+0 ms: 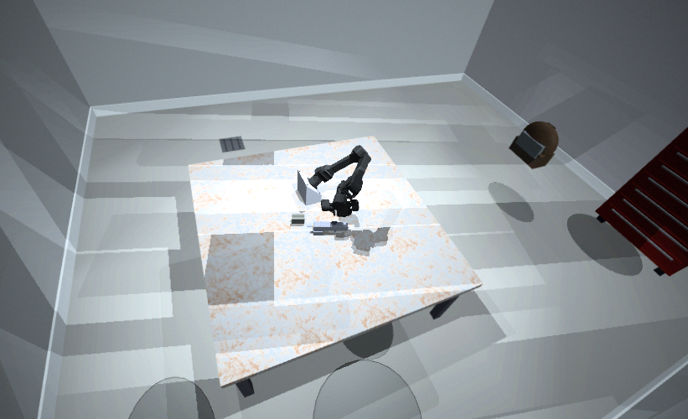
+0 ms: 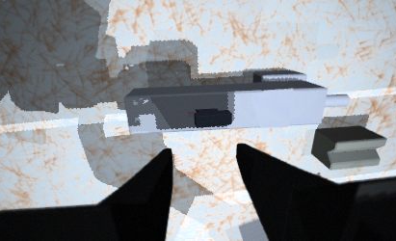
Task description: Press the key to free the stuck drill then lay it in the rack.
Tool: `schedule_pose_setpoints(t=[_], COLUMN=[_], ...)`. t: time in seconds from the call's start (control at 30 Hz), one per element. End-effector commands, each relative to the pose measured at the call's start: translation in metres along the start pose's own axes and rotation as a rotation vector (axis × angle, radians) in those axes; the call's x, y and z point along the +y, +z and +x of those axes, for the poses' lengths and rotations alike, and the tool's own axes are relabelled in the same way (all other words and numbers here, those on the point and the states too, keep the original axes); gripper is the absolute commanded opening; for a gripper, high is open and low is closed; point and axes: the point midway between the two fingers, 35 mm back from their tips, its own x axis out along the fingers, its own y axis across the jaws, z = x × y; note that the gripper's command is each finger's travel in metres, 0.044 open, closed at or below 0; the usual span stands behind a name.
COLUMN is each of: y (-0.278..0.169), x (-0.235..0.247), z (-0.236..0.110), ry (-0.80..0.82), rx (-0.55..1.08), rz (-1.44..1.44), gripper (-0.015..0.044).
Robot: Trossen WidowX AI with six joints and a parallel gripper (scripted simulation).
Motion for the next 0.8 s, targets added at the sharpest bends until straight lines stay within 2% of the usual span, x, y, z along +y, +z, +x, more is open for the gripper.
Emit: schedule_pose_setpoints(t=[0.0,0.1,0.2,0.47,0.77], y=[0.001,0.003,0.008,0.012,0.005], x=[-0.004,-0.004,-0.026,-0.101,-0.142], z=[-0.033,-0.025,-0.014,0.026,0.053], ry=[0.001,-0.001,-0.005,-0.015,-0.015], rx=[-0.003,-0.024,-0.022,-0.009,0.003], rz=[0.003,-0.015,-0.216,-0.9,-1.301], gripper=[0.0289,0.0368,0.044,0.044,0.044])
